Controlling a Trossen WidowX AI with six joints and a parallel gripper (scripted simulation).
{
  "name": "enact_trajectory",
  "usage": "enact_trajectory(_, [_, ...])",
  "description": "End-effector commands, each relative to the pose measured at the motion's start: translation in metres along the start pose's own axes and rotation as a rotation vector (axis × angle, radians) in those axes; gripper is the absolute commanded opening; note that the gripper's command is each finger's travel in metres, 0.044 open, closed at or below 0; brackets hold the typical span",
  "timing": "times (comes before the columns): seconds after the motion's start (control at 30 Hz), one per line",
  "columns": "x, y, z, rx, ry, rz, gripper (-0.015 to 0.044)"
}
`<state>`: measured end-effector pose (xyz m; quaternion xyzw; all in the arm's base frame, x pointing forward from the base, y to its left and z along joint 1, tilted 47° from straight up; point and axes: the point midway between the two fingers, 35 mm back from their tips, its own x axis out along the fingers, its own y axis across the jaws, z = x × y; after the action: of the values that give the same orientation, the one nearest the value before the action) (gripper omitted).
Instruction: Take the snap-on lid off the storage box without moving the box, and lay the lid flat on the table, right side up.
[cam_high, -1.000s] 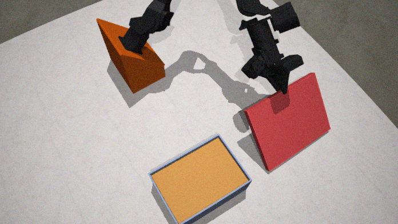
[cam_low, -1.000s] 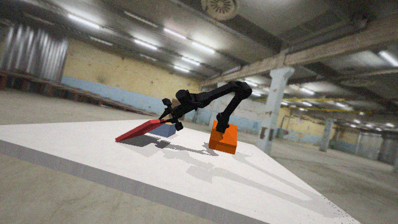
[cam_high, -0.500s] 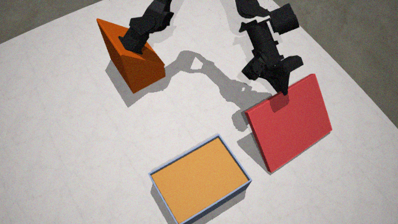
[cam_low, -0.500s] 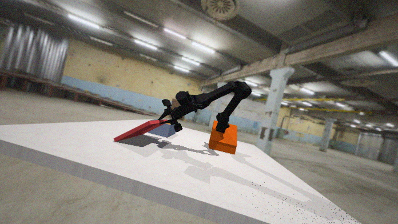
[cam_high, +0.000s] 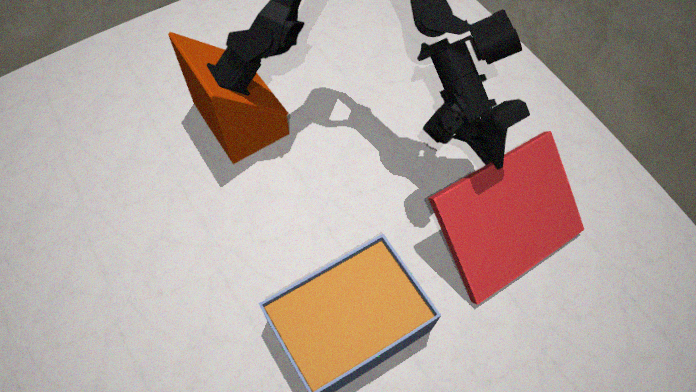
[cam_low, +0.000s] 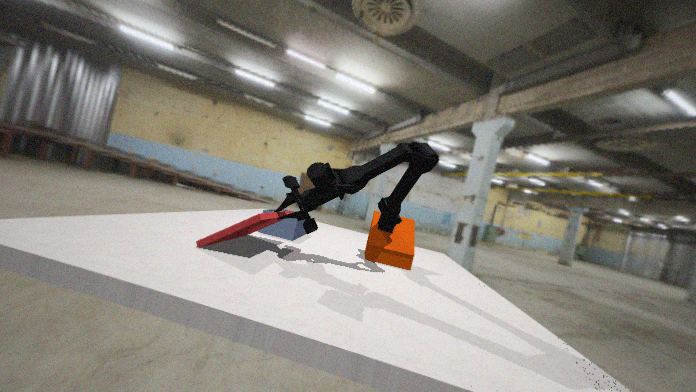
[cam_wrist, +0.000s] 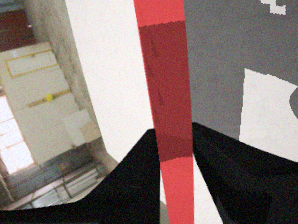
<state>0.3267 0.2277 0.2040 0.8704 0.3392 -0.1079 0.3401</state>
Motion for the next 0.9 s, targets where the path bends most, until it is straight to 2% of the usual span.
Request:
enact_trajectory(0.0, [0.006,-0.012,0.004,-0.001,-0.010,-0.030,0.0000])
enact_trajectory(0.87, [0.019,-0.028,0.004,0.000,-0.009,-0.031,0.0000])
